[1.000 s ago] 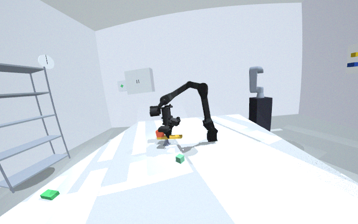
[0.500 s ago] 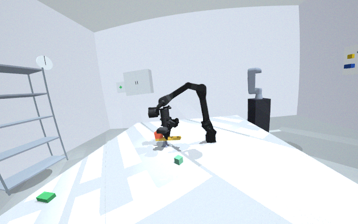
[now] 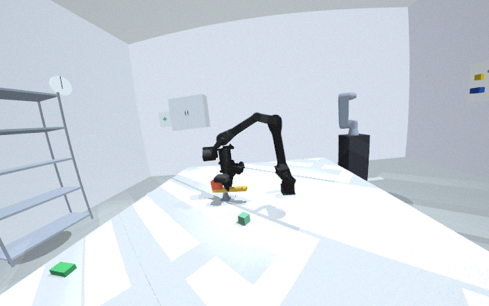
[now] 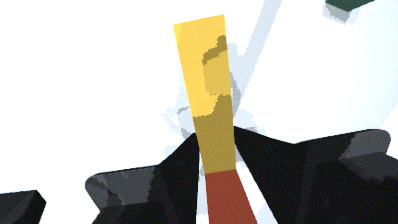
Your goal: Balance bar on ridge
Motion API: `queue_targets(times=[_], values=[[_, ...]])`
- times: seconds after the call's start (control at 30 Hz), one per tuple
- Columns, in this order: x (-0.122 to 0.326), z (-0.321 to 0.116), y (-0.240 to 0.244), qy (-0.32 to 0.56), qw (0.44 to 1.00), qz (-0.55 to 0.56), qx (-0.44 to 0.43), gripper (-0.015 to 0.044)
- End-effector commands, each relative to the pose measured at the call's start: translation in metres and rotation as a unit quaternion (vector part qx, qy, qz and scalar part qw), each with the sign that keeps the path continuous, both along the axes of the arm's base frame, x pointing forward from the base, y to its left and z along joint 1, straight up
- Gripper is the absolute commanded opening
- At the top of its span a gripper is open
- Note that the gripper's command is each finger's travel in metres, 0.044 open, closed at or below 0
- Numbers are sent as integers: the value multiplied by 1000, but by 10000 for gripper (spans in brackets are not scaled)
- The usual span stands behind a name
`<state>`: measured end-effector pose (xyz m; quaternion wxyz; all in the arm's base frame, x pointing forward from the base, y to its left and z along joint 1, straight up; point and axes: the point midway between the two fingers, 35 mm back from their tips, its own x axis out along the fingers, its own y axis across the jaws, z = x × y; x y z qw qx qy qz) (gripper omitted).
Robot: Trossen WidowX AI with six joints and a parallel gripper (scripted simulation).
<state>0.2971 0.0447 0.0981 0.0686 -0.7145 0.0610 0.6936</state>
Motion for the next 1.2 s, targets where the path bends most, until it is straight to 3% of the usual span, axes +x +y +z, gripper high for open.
queue_targets(times=[0.0, 1.17], values=[[0, -1, -1, 0, 1000, 2, -2, 0], [0, -4, -1, 0, 1000, 2, -2, 0]])
